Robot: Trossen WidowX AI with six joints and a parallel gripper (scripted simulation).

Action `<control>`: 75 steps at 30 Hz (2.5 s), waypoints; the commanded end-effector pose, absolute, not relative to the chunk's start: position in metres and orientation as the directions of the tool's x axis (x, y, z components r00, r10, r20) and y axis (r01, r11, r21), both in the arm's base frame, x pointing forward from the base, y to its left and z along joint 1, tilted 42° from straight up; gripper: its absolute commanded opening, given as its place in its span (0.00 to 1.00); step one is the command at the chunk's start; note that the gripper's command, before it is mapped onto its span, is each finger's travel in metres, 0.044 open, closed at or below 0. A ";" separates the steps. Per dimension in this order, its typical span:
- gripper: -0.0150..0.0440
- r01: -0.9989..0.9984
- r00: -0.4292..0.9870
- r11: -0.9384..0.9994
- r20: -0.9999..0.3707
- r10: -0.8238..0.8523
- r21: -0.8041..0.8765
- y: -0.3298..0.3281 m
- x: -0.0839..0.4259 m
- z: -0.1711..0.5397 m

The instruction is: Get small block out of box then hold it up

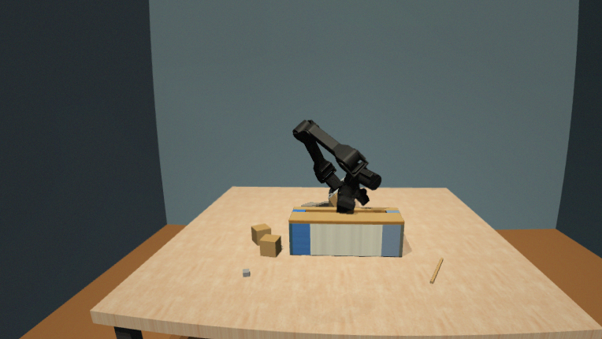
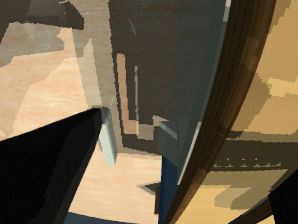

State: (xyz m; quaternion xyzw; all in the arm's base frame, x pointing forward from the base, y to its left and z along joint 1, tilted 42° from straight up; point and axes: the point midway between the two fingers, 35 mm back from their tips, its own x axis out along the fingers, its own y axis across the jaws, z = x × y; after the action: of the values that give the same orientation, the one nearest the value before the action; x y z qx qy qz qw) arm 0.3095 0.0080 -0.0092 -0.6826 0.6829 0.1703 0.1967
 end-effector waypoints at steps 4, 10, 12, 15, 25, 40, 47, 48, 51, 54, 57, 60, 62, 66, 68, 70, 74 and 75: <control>0.93 -1.000 0.006 0.010 -0.496 -0.868 -0.030 -0.004 0.307 -0.001; 0.93 -1.000 0.006 0.010 -0.495 -0.869 -0.029 -0.012 0.307 0.006; 0.93 -1.000 0.005 0.010 -0.495 -0.869 -0.029 -0.014 0.307 0.008; 0.93 -1.000 0.005 0.010 -0.495 -0.869 -0.029 -0.018 0.307 0.012; 0.93 -1.000 0.005 0.010 -0.494 -0.869 -0.029 -0.032 0.307 0.023; 0.93 -1.000 0.005 0.010 -0.493 -0.870 -0.029 -0.052 0.306 0.041; 0.93 -1.000 0.005 0.010 -0.492 -0.871 -0.029 -0.062 0.306 0.049; 0.93 -1.000 0.005 0.010 -0.492 -0.871 -0.029 -0.063 0.306 0.051; 0.93 -1.000 0.005 0.010 -0.492 -0.871 -0.029 -0.067 0.306 0.054; 0.93 -1.000 0.005 0.010 -0.491 -0.871 -0.029 -0.069 0.306 0.056; 0.93 -1.000 0.006 0.010 -0.493 -0.870 -0.029 -0.064 0.307 0.060; 0.93 -0.999 0.008 0.010 -0.498 -0.867 -0.032 -0.046 0.309 0.078; 0.93 -0.999 0.008 0.011 -0.498 -0.867 -0.034 -0.031 0.309 0.094; 0.93 -0.999 0.007 0.012 -0.497 -0.867 -0.035 -0.025 0.308 0.101; 0.93 -0.999 0.007 0.012 -0.497 -0.867 -0.035 -0.025 0.308 0.101; 0.89 -0.999 0.014 0.011 -0.500 -0.866 -0.048 -0.028 0.309 0.097; 0.74 -0.999 0.023 0.000 -0.557 -0.830 -0.040 -0.033 0.309 0.108; 0.74 -0.999 0.034 -0.038 -0.564 -0.825 -0.004 -0.034 0.307 0.109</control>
State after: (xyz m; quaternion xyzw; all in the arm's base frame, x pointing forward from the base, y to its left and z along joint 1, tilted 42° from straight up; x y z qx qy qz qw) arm 0.3104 -0.0305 0.1014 -0.6797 0.6783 0.1803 0.2132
